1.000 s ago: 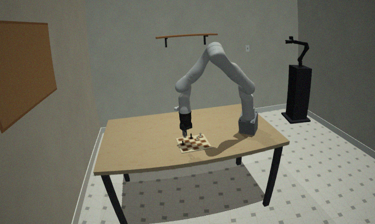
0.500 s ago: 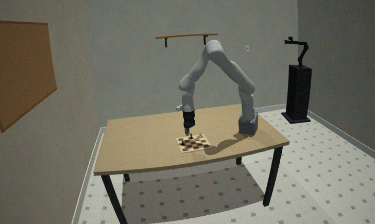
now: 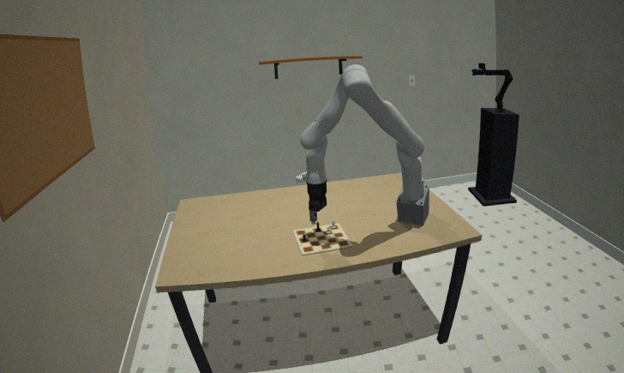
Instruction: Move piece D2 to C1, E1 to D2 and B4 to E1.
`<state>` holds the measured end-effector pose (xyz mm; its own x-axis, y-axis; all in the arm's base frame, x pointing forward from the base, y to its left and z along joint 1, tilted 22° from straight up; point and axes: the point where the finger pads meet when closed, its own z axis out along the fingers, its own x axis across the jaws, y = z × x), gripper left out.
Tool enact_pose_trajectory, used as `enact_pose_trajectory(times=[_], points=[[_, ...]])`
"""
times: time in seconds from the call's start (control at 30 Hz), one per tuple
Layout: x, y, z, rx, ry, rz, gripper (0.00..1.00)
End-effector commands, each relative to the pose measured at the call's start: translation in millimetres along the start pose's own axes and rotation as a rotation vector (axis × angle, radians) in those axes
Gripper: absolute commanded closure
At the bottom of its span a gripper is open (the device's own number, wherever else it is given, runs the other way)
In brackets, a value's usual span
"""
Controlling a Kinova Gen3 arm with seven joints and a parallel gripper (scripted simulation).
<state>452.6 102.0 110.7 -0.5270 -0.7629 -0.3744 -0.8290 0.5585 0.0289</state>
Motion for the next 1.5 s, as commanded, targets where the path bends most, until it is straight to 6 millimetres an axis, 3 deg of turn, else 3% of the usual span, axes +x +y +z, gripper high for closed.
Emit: enact_pose_trajectory(times=[0.0,0.63,1.1,1.47], points=[[0,-1,-1,0.002,-0.002,0.002,1.0],[0,-1,4,0.002,-0.002,0.002,1.0],[0,-1,63,0.002,-0.002,0.002,1.0],[0,-1,92,0.002,-0.002,0.002,1.0]])
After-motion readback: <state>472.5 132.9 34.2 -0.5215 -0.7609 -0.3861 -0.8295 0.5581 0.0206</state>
